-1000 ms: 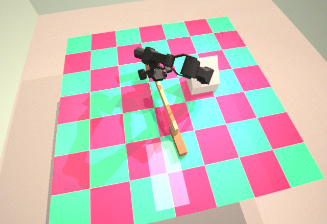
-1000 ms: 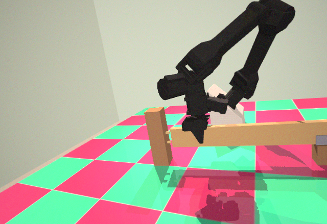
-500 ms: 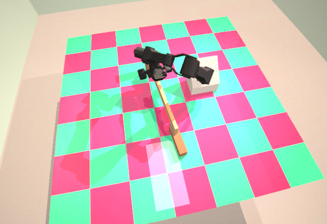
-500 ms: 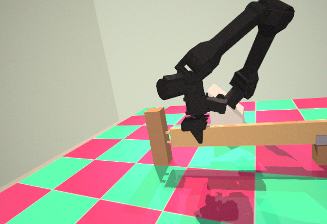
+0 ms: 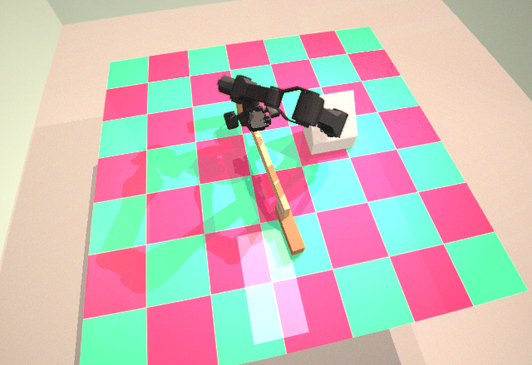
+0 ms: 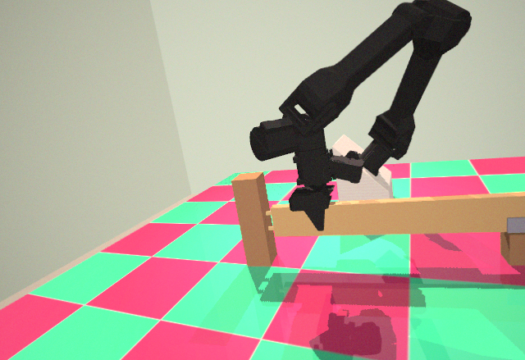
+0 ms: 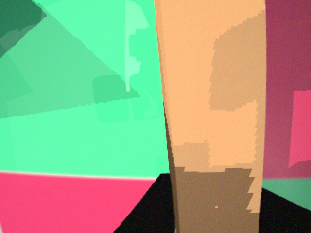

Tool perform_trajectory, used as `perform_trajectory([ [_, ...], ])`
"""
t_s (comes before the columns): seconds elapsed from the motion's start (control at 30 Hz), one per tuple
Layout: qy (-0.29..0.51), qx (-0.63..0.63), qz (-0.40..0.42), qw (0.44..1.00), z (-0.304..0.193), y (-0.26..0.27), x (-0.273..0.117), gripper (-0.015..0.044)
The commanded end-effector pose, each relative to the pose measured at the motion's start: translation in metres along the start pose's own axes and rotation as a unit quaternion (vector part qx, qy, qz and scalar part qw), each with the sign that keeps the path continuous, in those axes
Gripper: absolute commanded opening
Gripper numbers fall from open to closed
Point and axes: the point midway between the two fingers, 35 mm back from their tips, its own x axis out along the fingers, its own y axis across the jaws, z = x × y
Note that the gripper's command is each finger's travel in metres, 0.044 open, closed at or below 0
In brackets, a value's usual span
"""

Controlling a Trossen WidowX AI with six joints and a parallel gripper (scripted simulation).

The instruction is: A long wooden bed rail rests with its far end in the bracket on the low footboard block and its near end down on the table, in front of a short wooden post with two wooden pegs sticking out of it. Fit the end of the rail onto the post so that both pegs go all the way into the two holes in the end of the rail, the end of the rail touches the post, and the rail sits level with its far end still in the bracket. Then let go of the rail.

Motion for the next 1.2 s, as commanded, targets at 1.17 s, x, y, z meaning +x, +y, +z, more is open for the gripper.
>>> perform_trajectory([
  [1.17,0.003,0.0,-0.002,1.0,-0.0086,-0.0001,-0.0024,0.0],
])
